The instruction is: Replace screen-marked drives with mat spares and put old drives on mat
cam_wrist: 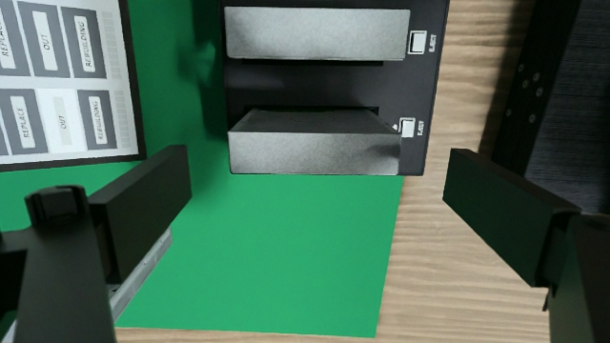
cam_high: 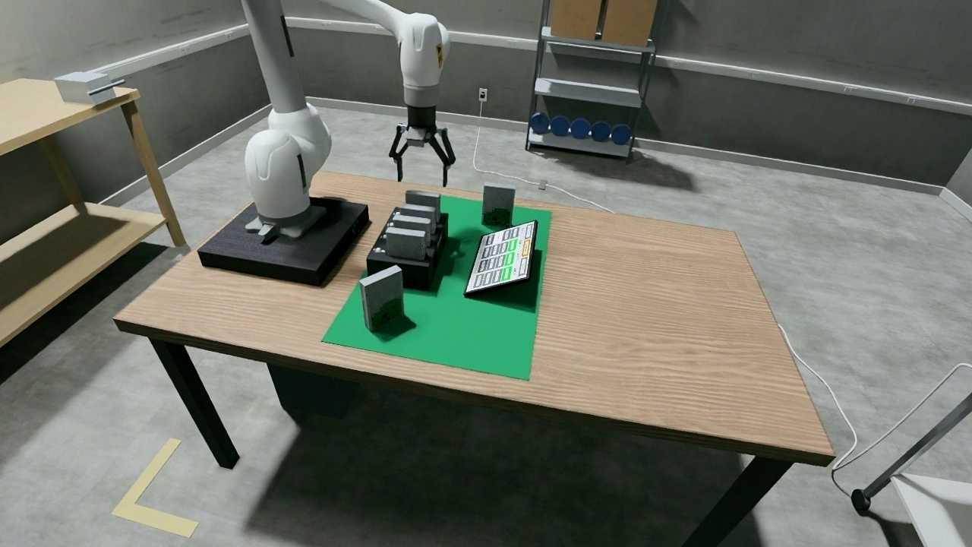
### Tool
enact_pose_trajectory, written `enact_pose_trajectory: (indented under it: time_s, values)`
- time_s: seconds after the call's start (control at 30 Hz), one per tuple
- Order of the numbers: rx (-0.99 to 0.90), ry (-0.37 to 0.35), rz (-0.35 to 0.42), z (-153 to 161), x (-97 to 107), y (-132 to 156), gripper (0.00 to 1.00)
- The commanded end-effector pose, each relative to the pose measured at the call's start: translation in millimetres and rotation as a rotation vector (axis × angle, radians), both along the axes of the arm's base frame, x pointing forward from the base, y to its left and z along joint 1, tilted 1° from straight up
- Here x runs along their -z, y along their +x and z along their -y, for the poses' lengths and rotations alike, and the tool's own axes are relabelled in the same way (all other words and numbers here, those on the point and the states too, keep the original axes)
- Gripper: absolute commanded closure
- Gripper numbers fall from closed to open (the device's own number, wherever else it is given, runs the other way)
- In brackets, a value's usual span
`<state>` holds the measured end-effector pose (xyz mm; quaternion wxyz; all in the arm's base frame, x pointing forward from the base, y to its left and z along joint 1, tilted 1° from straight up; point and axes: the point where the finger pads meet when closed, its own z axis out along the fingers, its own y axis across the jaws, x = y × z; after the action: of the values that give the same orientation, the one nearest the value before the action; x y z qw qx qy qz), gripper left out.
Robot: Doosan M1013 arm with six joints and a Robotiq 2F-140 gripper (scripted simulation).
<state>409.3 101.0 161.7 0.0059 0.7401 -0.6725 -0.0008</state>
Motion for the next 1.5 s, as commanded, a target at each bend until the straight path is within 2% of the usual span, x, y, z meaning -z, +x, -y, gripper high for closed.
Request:
enact_pose_trajectory:
  time_s: [0.0,0.63,1.47]
  values:
    - [0.0,0.001,0.001,-0.2,1.7,0.3,0.11]
    - [0.0,0.001,0.001,-0.5,9.5,0.2,0.11]
    - [0.0,0.001,0.001,-0.5,10.3,0.2,0.11]
